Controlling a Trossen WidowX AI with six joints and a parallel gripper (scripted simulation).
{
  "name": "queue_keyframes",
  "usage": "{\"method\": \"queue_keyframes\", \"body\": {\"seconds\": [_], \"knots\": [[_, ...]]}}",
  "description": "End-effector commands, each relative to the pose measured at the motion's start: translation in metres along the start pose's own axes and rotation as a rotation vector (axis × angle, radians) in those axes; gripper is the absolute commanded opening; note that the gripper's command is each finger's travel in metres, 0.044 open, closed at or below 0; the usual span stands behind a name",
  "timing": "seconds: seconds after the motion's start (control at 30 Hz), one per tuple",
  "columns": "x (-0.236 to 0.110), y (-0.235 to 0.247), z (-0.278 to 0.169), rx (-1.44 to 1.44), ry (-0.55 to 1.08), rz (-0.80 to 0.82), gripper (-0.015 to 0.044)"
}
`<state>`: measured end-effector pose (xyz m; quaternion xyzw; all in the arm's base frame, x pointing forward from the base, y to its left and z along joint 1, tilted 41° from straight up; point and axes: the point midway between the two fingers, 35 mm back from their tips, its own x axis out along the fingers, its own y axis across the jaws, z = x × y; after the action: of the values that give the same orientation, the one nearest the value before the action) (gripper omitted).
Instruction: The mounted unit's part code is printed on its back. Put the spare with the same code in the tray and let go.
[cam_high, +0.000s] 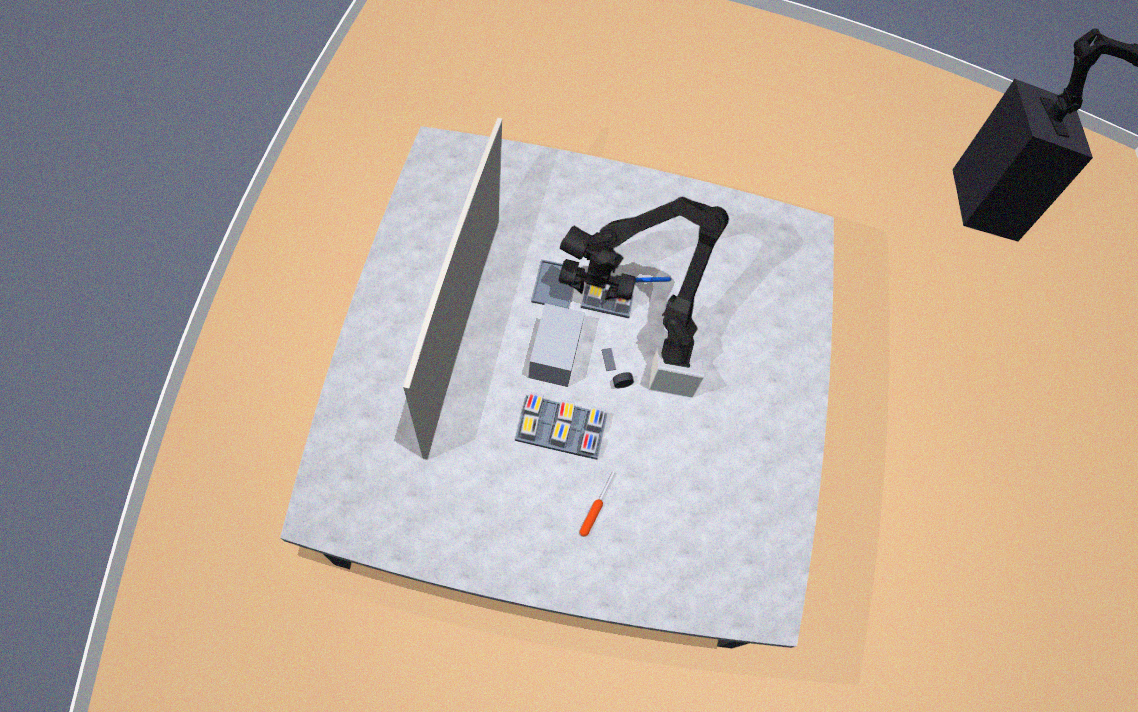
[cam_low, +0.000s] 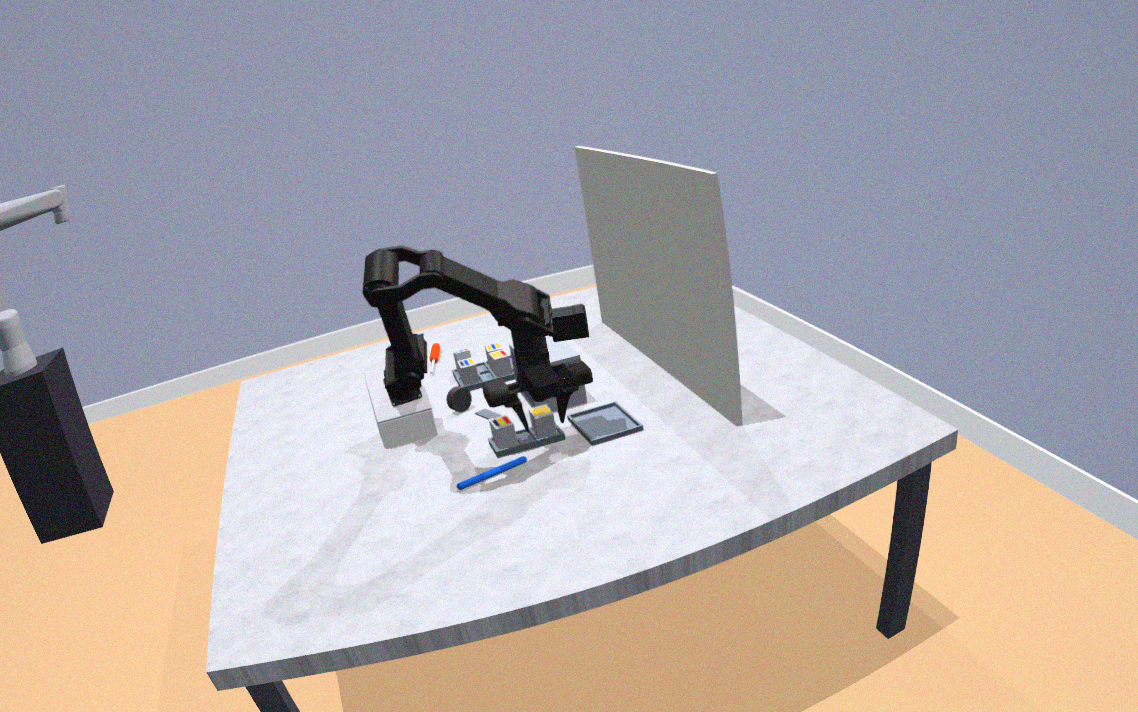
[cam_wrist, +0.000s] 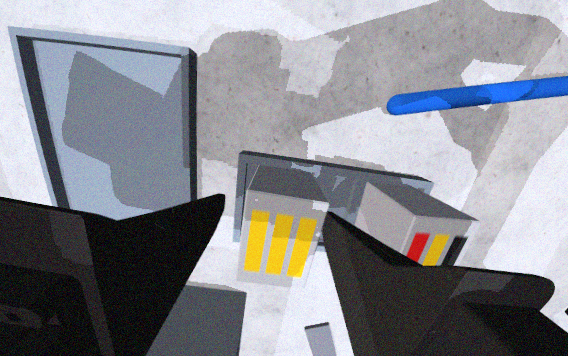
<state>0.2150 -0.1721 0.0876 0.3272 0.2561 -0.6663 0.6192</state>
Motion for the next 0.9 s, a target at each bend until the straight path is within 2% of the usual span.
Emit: {"method": "queue_keyframes", "body": {"seconds": [0.0, 0.17, 0.33, 0.57, 0.73, 0.87], "knots": [[0.0038, -0.0017, -0.001, -0.005, 0.003, -0.003, 0.03], [0.0038, -0.0017, -0.001, -0.005, 0.003, -0.003, 0.03], [0.0028, -0.0012, -0.0001, -0.001, 0.0, -0.002, 0.0169], [0.0028, -0.0012, -0.0001, -0.001, 0.0, -0.002, 0.0122], [0.0028, -0.0012, -0.0001, -0.001, 0.0, -0.002, 0.0], [0.0028, -0.0012, -0.0001, -0.001, 0.0, -0.002, 0.0]]}}
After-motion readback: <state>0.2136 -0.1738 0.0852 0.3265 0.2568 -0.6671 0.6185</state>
